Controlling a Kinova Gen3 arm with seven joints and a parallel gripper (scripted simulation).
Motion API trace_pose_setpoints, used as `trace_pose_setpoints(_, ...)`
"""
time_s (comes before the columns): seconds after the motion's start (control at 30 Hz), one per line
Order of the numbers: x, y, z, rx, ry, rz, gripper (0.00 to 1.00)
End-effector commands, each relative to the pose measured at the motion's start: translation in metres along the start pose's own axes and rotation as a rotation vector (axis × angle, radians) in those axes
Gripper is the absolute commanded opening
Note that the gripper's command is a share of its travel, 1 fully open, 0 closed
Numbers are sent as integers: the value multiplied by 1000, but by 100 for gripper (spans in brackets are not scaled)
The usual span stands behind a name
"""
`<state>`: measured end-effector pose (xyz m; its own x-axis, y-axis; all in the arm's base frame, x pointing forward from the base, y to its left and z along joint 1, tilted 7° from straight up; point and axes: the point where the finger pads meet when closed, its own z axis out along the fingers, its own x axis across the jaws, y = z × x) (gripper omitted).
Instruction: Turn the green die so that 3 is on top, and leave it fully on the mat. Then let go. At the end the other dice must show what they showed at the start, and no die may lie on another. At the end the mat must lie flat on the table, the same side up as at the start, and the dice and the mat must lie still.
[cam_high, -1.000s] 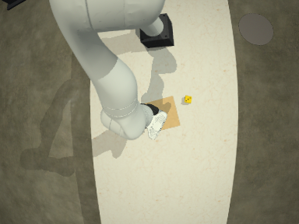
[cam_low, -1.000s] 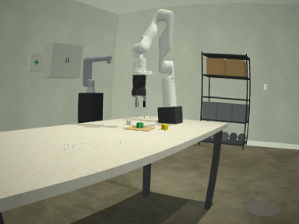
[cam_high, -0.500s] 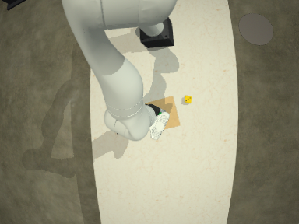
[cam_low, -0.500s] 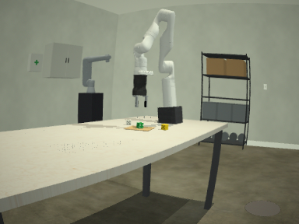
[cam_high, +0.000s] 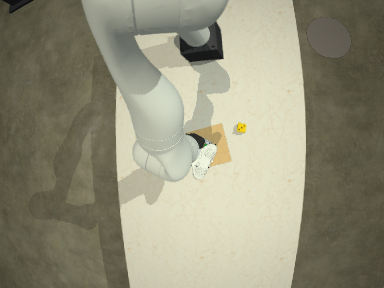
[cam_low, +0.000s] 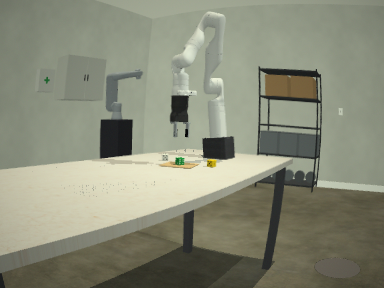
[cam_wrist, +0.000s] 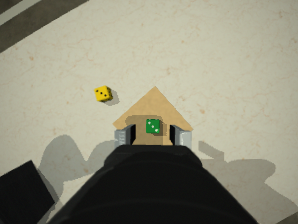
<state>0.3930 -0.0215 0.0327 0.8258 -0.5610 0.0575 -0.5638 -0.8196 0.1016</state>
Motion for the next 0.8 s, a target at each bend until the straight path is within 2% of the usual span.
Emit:
trace_pose_setpoints(0.0, 0, -1, -5, 3, 0, 2, 100)
trace_pose_setpoints(0.47, 0, -1, -51, 3, 0, 2, 100)
trace_pose_setpoints(0.77, 0, -1, -59, 3, 0, 2, 100)
